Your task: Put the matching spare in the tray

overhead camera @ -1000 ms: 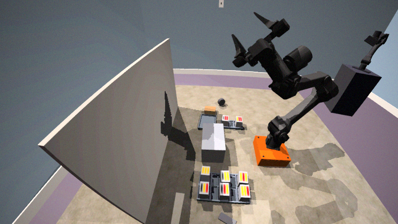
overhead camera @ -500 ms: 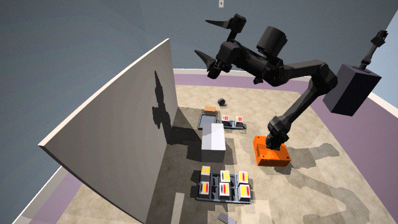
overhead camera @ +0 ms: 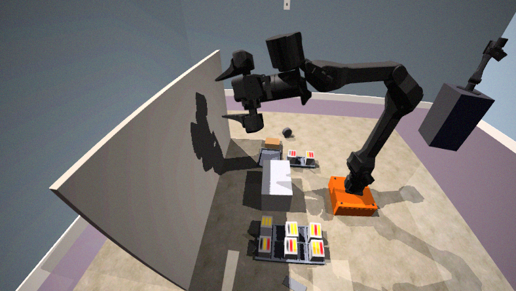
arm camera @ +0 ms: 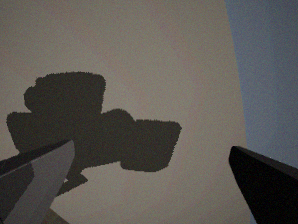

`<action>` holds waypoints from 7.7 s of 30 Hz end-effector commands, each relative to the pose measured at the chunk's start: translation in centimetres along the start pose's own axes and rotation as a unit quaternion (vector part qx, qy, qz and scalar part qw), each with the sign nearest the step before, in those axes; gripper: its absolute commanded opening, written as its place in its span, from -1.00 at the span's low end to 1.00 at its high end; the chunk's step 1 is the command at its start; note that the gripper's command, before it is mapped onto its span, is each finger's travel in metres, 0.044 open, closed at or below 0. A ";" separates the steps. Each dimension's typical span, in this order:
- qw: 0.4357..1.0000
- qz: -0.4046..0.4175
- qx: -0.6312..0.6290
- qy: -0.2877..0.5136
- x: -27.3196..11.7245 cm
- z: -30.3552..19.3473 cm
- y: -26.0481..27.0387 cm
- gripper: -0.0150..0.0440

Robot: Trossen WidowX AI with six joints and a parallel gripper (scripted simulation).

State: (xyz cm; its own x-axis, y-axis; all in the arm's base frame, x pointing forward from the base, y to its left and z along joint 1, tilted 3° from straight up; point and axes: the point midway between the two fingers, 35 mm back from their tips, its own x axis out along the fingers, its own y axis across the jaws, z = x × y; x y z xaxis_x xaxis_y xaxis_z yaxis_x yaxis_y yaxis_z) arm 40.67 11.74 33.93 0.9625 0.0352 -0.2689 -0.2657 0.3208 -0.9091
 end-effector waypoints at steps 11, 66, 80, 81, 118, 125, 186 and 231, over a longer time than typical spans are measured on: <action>0.769 0.373 0.346 0.386 1.7 -7.0 13.7 1.00; 0.767 0.603 -0.213 0.053 -7.3 7.6 29.9 1.00; 0.767 0.603 -0.212 0.053 -6.1 6.5 33.6 0.53; 0.767 0.603 -0.212 0.053 -6.1 6.5 33.6 0.53; 0.767 0.603 -0.212 0.053 -4.5 5.2 38.2 0.53; 0.767 0.603 -0.212 0.053 -4.3 4.7 39.2 0.53; 0.767 0.603 -0.212 0.053 -6.0 6.7 33.6 -0.49; 0.781 0.592 -0.183 0.076 -1.4 -0.8 21.0 -0.49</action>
State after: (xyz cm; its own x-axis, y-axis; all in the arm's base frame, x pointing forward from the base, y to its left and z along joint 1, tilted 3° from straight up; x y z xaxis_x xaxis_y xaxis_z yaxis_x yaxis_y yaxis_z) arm 32.75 19.56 14.48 0.0026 -0.0220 -0.9998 -0.9884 -0.1516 0.0007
